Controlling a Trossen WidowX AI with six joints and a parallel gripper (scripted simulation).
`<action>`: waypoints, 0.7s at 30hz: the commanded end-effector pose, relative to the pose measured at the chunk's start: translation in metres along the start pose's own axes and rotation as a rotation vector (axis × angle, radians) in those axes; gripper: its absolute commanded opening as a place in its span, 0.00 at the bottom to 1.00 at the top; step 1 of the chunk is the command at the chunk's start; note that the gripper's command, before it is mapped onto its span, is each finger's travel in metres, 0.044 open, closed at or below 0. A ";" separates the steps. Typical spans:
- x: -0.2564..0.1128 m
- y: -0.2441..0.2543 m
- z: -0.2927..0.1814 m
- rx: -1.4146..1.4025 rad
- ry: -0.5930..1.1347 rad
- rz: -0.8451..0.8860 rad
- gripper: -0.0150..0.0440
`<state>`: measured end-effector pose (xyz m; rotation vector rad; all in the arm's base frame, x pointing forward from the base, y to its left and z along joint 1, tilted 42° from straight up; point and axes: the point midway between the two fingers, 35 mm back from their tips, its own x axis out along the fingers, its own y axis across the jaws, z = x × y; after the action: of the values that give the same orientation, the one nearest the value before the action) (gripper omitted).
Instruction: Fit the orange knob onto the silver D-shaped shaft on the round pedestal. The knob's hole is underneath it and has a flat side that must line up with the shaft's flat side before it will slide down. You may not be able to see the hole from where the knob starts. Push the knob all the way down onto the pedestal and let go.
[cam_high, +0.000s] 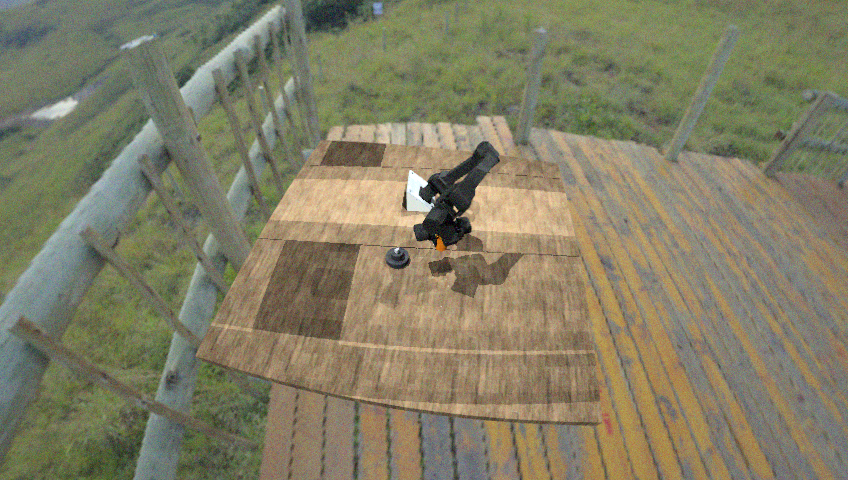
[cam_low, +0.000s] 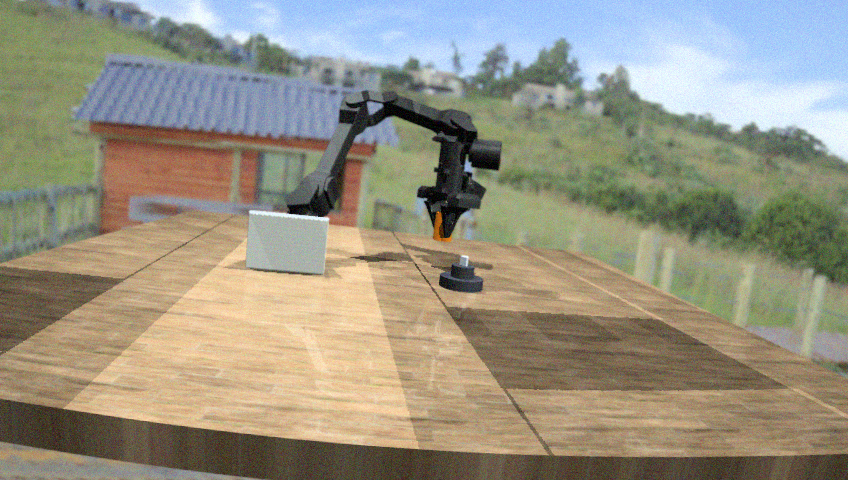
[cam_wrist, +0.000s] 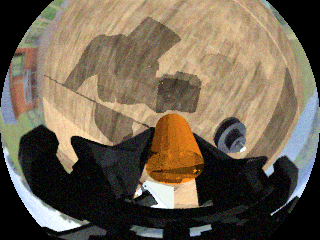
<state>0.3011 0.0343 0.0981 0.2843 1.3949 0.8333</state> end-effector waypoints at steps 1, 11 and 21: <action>-0.023 -0.001 0.001 0.000 -0.007 -0.007 0.25; -0.072 0.004 -0.006 0.012 -0.010 0.001 0.25; -0.077 0.007 -0.008 0.016 -0.007 -0.088 0.25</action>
<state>0.2963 -0.0128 0.1524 0.2759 1.4026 0.7919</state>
